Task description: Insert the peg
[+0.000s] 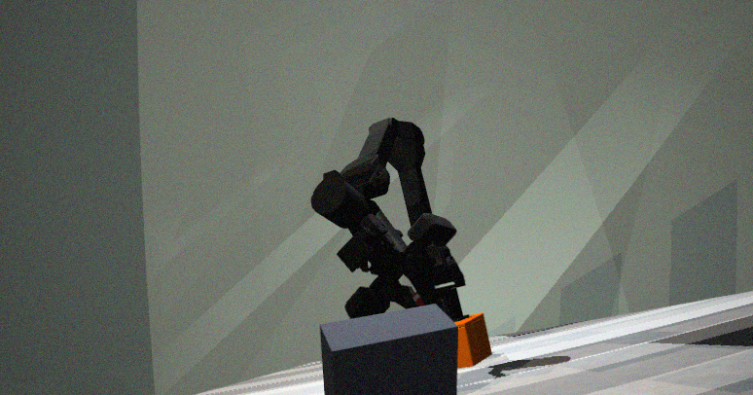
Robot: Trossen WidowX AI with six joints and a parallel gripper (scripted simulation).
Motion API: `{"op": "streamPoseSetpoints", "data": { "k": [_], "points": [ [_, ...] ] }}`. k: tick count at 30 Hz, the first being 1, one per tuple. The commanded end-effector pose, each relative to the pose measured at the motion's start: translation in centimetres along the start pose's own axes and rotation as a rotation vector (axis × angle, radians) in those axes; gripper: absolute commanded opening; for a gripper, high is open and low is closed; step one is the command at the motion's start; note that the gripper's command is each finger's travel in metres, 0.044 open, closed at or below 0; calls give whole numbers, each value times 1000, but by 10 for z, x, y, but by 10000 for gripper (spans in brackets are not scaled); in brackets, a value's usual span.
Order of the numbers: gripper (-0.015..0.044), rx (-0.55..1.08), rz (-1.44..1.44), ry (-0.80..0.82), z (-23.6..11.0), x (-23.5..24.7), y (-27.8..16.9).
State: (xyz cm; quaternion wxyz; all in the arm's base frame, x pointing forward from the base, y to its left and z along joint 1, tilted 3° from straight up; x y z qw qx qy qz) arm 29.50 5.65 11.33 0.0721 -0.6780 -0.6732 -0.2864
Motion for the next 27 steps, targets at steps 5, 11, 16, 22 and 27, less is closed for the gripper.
{"op": "streamPoseSetpoints", "data": {
  "k": [5,11,16,22,27],
  "points": [
    [0,-29,11,31,-2,-9,0],
    [0,-54,18,51,-4,-14,2],
    [0,-76,23,68,-7,-19,3],
    [0,-103,28,87,-9,-25,5],
    [0,-125,31,102,-12,-30,6]
  ]
}}
Point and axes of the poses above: the point midway between the two fingers, 35 mm back from their tips, its own z axis out along the fingers, its own x axis across the jaws, y = z × x, the point moved 5 cm from there along -z, back along the fingers, and after that the axes turned 7 degrees about -z, right-handed, at the moved point
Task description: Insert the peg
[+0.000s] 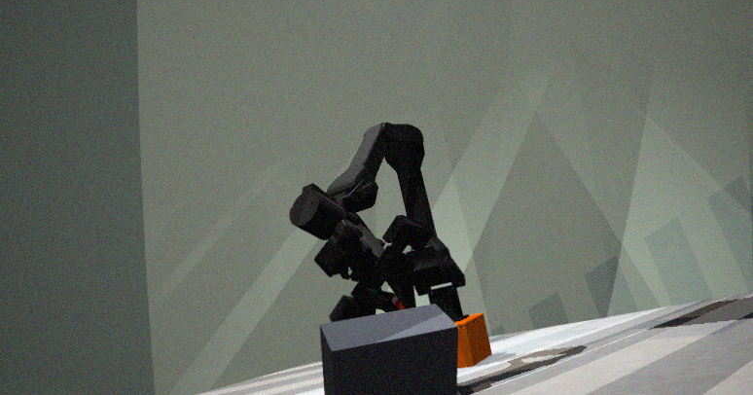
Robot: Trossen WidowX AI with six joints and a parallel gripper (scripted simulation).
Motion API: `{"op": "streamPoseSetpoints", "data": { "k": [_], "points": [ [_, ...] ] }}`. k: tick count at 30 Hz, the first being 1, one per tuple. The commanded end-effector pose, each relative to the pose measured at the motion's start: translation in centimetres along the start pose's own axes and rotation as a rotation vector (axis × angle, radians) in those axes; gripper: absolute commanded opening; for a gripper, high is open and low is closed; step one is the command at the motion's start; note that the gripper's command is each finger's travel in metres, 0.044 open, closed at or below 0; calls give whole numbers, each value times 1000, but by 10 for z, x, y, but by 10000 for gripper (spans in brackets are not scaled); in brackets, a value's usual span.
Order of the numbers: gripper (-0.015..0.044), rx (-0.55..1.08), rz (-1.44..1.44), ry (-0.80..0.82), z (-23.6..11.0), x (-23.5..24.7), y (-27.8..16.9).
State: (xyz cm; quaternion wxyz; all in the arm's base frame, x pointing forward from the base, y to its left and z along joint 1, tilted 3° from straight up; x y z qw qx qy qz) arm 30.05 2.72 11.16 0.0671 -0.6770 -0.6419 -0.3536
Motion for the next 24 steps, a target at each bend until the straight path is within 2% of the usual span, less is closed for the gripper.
{"op": "streamPoseSetpoints", "data": {
  "k": [1,24],
  "points": [
    [0,-14,4,16,-2,-4,-1],
    [0,-122,10,80,-16,-25,3]
  ]
}}
Point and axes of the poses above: the point midway between the two fingers, 35 mm back from their tips, its own z axis out along the fingers, its own x axis across the jaws, y = z × x, the point moved 5 cm from there along -z, back along the fingers, and after that the axes turned 7 degrees about -z, right-handed, at the moved point
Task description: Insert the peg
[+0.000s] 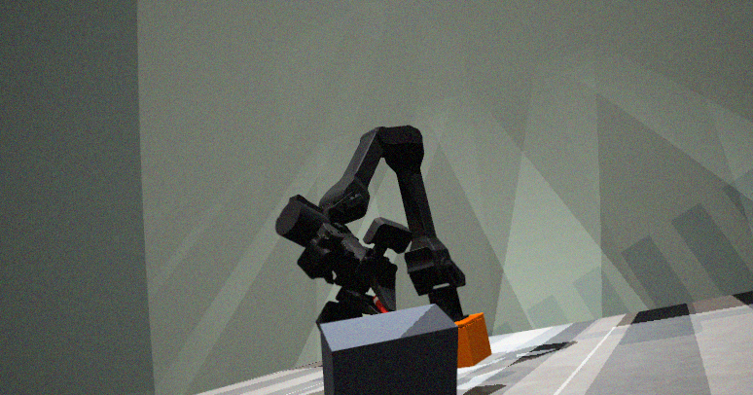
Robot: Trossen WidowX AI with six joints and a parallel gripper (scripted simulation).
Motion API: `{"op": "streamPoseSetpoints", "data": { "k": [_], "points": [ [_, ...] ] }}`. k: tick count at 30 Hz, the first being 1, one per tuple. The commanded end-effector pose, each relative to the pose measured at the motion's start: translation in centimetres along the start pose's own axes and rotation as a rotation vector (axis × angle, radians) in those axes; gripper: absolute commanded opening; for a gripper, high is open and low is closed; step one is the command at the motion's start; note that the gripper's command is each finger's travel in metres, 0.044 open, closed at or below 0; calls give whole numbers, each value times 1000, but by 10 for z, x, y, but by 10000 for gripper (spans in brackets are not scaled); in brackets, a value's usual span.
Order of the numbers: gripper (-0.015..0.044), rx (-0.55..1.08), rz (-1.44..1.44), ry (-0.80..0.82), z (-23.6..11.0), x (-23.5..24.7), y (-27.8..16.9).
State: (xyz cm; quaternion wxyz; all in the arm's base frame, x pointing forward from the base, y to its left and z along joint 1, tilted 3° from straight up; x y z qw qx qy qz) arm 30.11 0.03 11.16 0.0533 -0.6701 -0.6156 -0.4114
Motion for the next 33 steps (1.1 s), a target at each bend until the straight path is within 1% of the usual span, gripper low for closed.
{"op": "streamPoseSetpoints", "data": {
  "k": [1,33],
  "points": [
    [0,-16,1,14,-2,-4,-1],
    [0,-171,-14,87,-27,-30,2]
  ]
}}
Point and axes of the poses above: the point midway between the two fingers, 35 mm back from their tips, its own z axis out along the fingers, its own x axis across the jaws, y = z × x, the point moved 5 cm from there along -z, back along the fingers, and after that the axes turned 7 degrees about -z, right-handed, at the moved point
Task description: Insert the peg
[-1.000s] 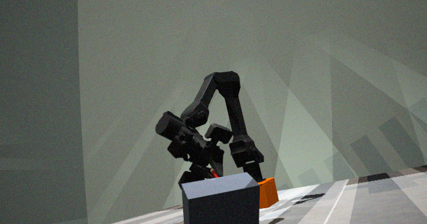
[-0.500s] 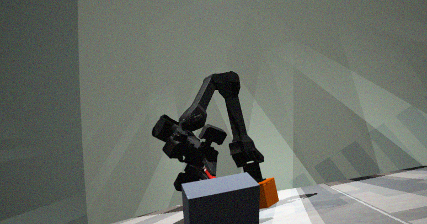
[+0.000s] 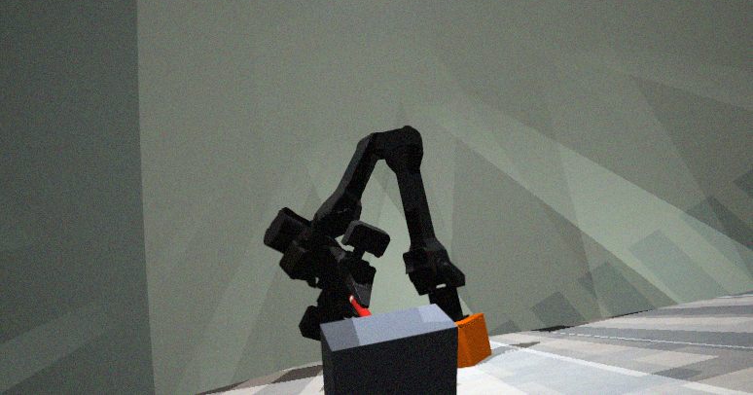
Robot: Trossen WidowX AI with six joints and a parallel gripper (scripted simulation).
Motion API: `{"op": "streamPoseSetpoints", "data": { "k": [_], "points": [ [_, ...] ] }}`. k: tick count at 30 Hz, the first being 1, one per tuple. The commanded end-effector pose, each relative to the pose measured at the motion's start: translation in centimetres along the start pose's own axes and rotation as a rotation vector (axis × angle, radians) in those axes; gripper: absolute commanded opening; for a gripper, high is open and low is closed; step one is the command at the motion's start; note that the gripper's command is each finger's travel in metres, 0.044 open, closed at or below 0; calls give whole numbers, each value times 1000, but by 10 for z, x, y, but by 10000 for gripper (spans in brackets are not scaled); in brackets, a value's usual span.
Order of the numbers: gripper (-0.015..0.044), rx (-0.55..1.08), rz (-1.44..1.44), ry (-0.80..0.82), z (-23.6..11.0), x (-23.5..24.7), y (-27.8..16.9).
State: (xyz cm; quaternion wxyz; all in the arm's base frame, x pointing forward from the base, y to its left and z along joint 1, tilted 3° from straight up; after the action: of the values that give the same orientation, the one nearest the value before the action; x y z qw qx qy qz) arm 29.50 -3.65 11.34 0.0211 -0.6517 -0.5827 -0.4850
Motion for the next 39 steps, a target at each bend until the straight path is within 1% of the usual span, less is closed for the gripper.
{"op": "streamPoseSetpoints", "data": {
  "k": [1,39],
  "points": [
    [0,-17,-2,12,-3,-3,-2],
    [0,-76,-16,34,32,-9,6]
  ]
}}
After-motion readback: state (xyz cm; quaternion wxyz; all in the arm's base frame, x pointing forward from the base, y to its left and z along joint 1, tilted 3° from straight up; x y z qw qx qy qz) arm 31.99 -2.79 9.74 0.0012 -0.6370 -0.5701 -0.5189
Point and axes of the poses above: the point midway between the two fingers, 35 mm back from their tips, its own z axis out along the fingers, its own x axis across the jaws, y = z × x, the point moved 5 cm from there along -z, back along the fingers, and after that the axes turned 7 degrees about -z, right-handed, at the moved point
